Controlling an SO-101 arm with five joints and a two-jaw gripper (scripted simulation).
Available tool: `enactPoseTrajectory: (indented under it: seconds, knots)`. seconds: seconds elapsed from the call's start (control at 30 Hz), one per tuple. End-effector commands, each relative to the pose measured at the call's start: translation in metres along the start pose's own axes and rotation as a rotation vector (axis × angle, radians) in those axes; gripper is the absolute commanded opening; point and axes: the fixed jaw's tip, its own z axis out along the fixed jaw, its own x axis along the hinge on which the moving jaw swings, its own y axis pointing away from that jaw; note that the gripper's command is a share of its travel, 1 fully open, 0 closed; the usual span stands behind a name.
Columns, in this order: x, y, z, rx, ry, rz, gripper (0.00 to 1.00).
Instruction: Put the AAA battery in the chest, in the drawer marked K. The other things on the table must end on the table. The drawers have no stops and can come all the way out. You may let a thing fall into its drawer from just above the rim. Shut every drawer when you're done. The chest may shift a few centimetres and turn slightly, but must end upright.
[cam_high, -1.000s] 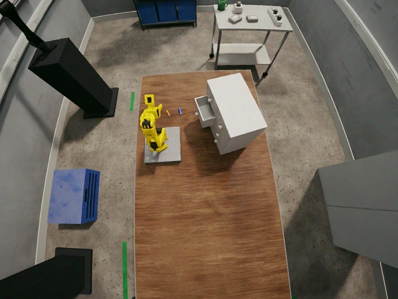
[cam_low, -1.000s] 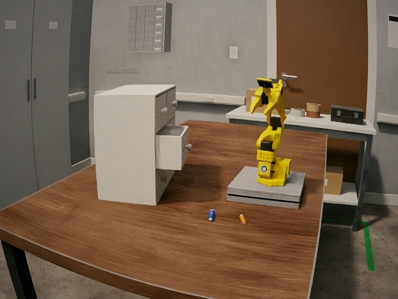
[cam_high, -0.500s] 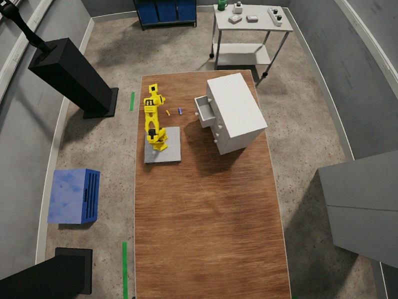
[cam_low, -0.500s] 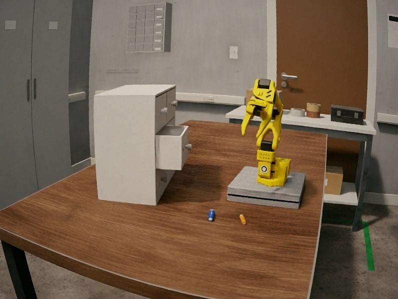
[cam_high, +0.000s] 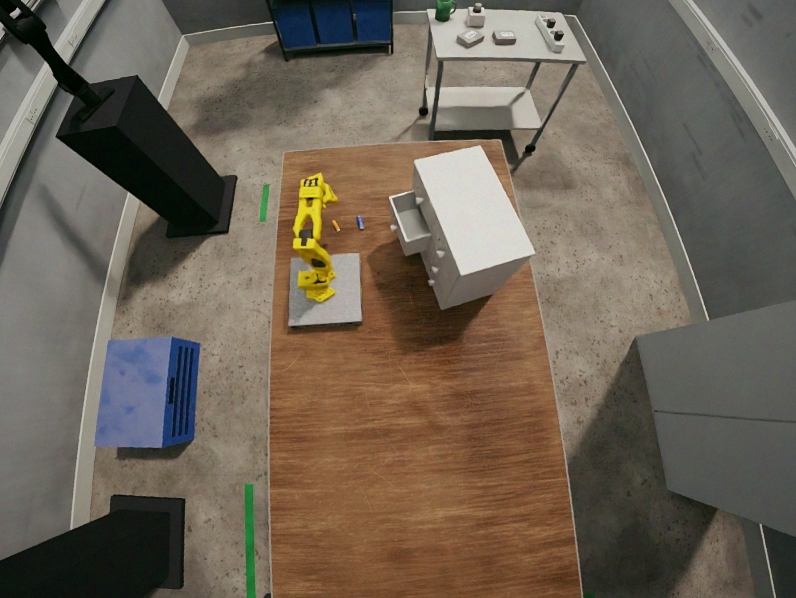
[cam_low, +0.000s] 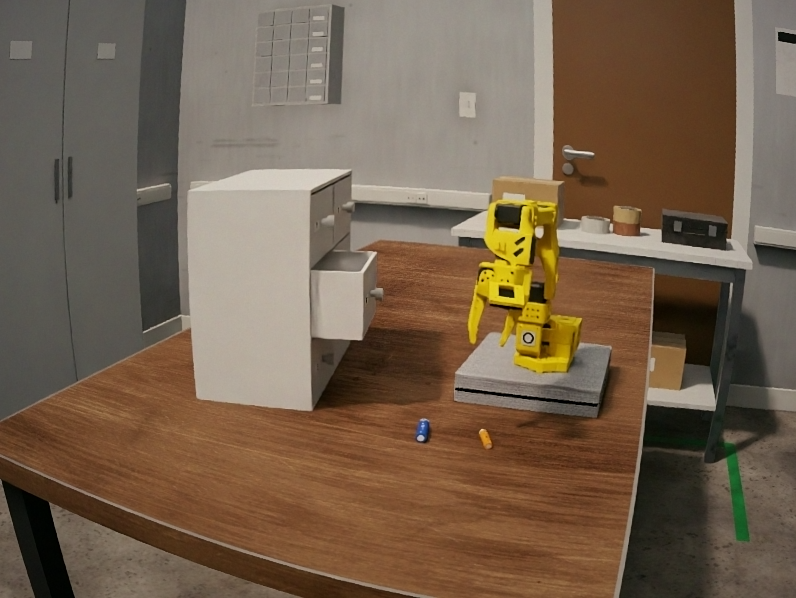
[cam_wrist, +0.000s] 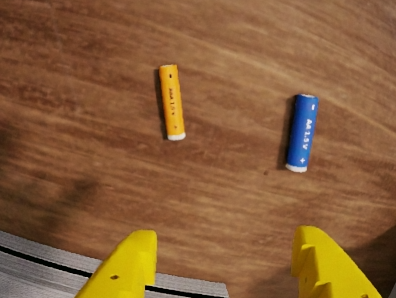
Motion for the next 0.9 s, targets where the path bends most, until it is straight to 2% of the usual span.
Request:
enactPoseTrajectory:
  seconds: [0.0, 0.03, 0.23, 0.6, 0.87]
  knots:
    - [-0.003, 0.001, 0.025, -0.040, 0.086, -0.052, 0.19]
    - [-0.003, 0.001, 0.025, -0.040, 0.086, -0.052, 0.19]
    - [0.012, 0.007, 0.068, -0.114, 0.241, -0.125, 0.19]
    - [0.012, 0.007, 0.068, -0.114, 0.241, -0.125, 0.19]
    - [0.014, 0.008, 0.077, -0.114, 0.241, -0.125, 0.19]
